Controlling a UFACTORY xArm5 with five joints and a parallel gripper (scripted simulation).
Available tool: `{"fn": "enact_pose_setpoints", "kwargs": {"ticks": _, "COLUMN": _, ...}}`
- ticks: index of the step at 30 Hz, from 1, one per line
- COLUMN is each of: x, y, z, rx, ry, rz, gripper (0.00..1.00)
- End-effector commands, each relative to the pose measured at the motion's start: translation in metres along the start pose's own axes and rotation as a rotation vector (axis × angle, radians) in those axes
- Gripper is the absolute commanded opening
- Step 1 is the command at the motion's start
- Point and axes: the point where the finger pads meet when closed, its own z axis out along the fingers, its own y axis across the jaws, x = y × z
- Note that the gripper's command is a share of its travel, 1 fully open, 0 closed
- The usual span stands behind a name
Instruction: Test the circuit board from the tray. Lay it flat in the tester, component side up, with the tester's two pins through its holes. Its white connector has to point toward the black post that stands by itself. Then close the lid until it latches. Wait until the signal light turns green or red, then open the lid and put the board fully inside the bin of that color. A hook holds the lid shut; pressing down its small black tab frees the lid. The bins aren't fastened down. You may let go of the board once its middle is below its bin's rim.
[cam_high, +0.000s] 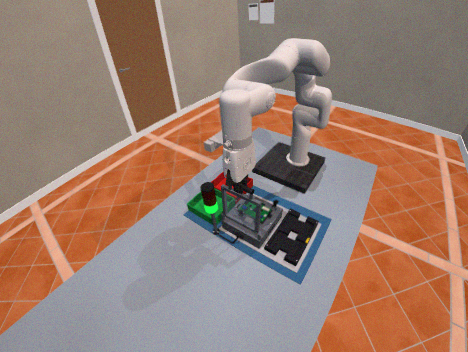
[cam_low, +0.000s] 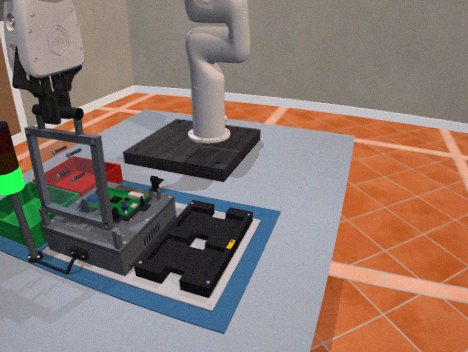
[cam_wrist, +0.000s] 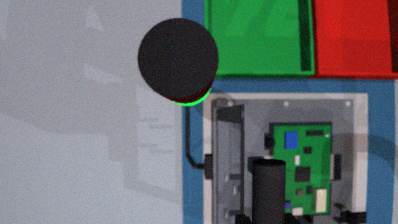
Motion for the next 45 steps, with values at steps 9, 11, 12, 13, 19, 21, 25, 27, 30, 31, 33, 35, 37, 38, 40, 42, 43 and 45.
{"fn": "enact_pose_setpoints", "kwargs": {"ticks": 9, "x": 0.0, "y": -0.036, "z": -0.003, "rx": 0.005, "ry": 0.0, "rz": 0.0, "gripper": 0.0}}
{"fn": "enact_pose_setpoints", "kwargs": {"ticks": 11, "x": 0.0, "y": -0.04, "z": -0.002, "rx": 0.005, "ry": 0.0, "rz": 0.0, "gripper": 0.0}}
{"fn": "enact_pose_setpoints", "kwargs": {"ticks": 12, "x": 0.0, "y": -0.041, "z": -0.002, "rx": 0.005, "ry": 0.0, "rz": 0.0, "gripper": 0.0}}
{"fn": "enact_pose_setpoints", "kwargs": {"ticks": 13, "x": 0.0, "y": -0.042, "z": -0.002, "rx": 0.005, "ry": 0.0, "rz": 0.0, "gripper": 0.0}}
{"fn": "enact_pose_setpoints", "kwargs": {"ticks": 19, "x": 0.0, "y": -0.043, "z": -0.002, "rx": 0.005, "ry": 0.0, "rz": 0.0, "gripper": 0.0}}
{"fn": "enact_pose_setpoints", "kwargs": {"ticks": 21, "x": 0.0, "y": -0.043, "z": -0.002, "rx": 0.005, "ry": 0.0, "rz": 0.0, "gripper": 0.0}}
{"fn": "enact_pose_setpoints", "kwargs": {"ticks": 25, "x": 0.0, "y": -0.043, "z": -0.002, "rx": 0.005, "ry": 0.0, "rz": 0.0, "gripper": 0.52}}
{"fn": "enact_pose_setpoints", "kwargs": {"ticks": 27, "x": 0.0, "y": -0.043, "z": -0.002, "rx": 0.005, "ry": 0.0, "rz": 0.0, "gripper": 0.52}}
{"fn": "enact_pose_setpoints", "kwargs": {"ticks": 30, "x": 0.0, "y": -0.043, "z": -0.002, "rx": 0.005, "ry": 0.0, "rz": 0.0, "gripper": 0.52}}
{"fn": "enact_pose_setpoints", "kwargs": {"ticks": 31, "x": 0.0, "y": -0.043, "z": -0.002, "rx": 0.005, "ry": 0.0, "rz": 0.0, "gripper": 0.52}}
{"fn": "enact_pose_setpoints", "kwargs": {"ticks": 33, "x": 0.0, "y": -0.043, "z": -0.002, "rx": 0.005, "ry": 0.0, "rz": 0.0, "gripper": 0.52}}
{"fn": "enact_pose_setpoints", "kwargs": {"ticks": 35, "x": 0.0, "y": -0.043, "z": -0.002, "rx": 0.005, "ry": 0.0, "rz": 0.0, "gripper": 0.52}}
{"fn": "enact_pose_setpoints", "kwargs": {"ticks": 37, "x": 0.0, "y": -0.043, "z": -0.002, "rx": 0.005, "ry": 0.0, "rz": 0.0, "gripper": 0.52}}
{"fn": "enact_pose_setpoints", "kwargs": {"ticks": 38, "x": 0.0, "y": -0.043, "z": -0.002, "rx": 0.005, "ry": 0.0, "rz": 0.0, "gripper": 0.52}}
{"fn": "enact_pose_setpoints", "kwargs": {"ticks": 40, "x": 0.0, "y": -0.043, "z": -0.002, "rx": 0.005, "ry": 0.0, "rz": 0.0, "gripper": 0.52}}
{"fn": "enact_pose_setpoints", "kwargs": {"ticks": 42, "x": 0.0, "y": -0.043, "z": -0.002, "rx": 0.005, "ry": 0.0, "rz": 0.0, "gripper": 0.52}}
{"fn": "enact_pose_setpoints", "kwargs": {"ticks": 43, "x": 0.0, "y": -0.043, "z": -0.002, "rx": 0.005, "ry": 0.0, "rz": 0.0, "gripper": 0.52}}
{"fn": "enact_pose_setpoints", "kwargs": {"ticks": 45, "x": 0.0, "y": -0.043, "z": -0.002, "rx": 0.005, "ry": 0.0, "rz": 0.0, "gripper": 0.52}}
